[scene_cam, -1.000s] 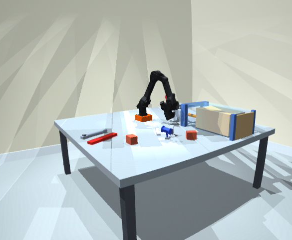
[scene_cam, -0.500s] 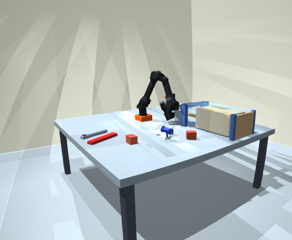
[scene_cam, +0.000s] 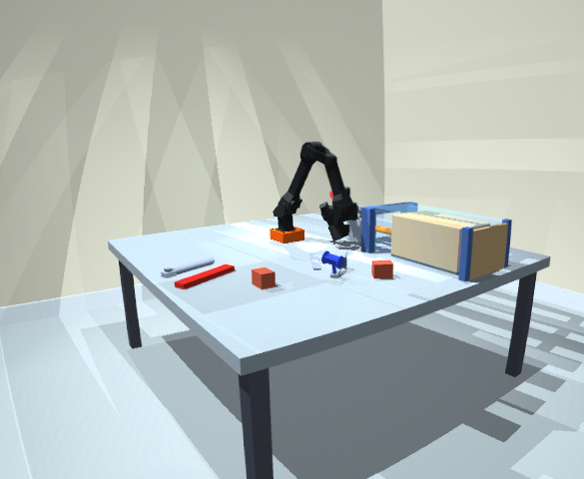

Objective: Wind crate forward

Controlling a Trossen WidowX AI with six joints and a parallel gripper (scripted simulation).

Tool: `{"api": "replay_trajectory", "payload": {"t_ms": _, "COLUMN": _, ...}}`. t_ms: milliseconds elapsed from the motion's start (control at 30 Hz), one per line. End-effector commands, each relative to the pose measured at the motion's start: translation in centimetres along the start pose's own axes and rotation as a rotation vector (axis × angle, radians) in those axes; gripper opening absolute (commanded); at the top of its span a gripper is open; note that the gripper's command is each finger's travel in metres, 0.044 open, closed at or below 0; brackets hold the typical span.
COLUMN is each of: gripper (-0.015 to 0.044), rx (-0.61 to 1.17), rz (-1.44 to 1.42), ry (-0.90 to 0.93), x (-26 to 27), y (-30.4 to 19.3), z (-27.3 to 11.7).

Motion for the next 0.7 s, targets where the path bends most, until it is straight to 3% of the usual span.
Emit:
{"api": "replay_trajectory", "payload": {"t_ms": 0, "gripper": 0.0000, "rx": 0.000, "rz": -0.005, "ry": 0.000, "x": -0.05, "y": -0.02, "z": -0.01}}
{"api": "replay_trajectory", "payload": {"t_ms": 667, "gripper": 0.0000, "rx": 0.000, "rz": -0.005, "ry": 0.000, "x": -0.28, "y": -0.02, "z": -0.01}}
Point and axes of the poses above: the point midway between the two fingers, 35 mm back from their tips, its own z axis out along the fingers, its own x axis across the jaws, y = z × x, the point moved 1 cm from there along -z, back along the fingers
